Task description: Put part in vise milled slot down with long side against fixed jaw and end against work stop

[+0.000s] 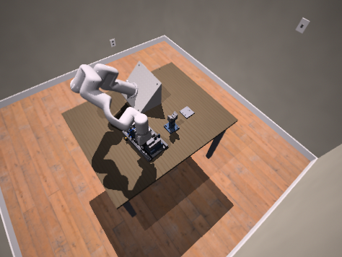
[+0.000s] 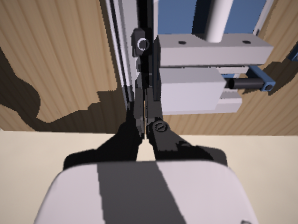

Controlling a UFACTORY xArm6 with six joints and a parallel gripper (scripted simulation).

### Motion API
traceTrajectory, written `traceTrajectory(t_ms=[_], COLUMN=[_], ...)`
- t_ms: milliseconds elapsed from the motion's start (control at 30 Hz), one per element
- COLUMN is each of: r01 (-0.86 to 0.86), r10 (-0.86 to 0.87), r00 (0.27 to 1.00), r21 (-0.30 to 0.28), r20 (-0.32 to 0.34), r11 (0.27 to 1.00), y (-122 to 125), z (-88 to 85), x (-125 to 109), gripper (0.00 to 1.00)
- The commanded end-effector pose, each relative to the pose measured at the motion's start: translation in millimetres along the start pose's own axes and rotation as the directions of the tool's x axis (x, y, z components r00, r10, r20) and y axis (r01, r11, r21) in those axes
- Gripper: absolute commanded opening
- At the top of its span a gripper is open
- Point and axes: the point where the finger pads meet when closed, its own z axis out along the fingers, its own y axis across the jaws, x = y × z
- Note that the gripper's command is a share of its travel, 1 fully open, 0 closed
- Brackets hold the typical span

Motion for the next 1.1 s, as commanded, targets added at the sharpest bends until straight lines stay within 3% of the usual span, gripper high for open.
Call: traceTrajectory(t_ms=[0,1067], r01=[-0.001,-0.001], r10=[0.001,0.001], r00=[1.0,1.0], r21=[0.0,0.0], r20=[0.004,0.004], r11=[1.0,1.0], y=[-0.4,-0.4], z=[-0.8,6.4], x=[-0.9,-0.9], gripper=[0.0,0.0])
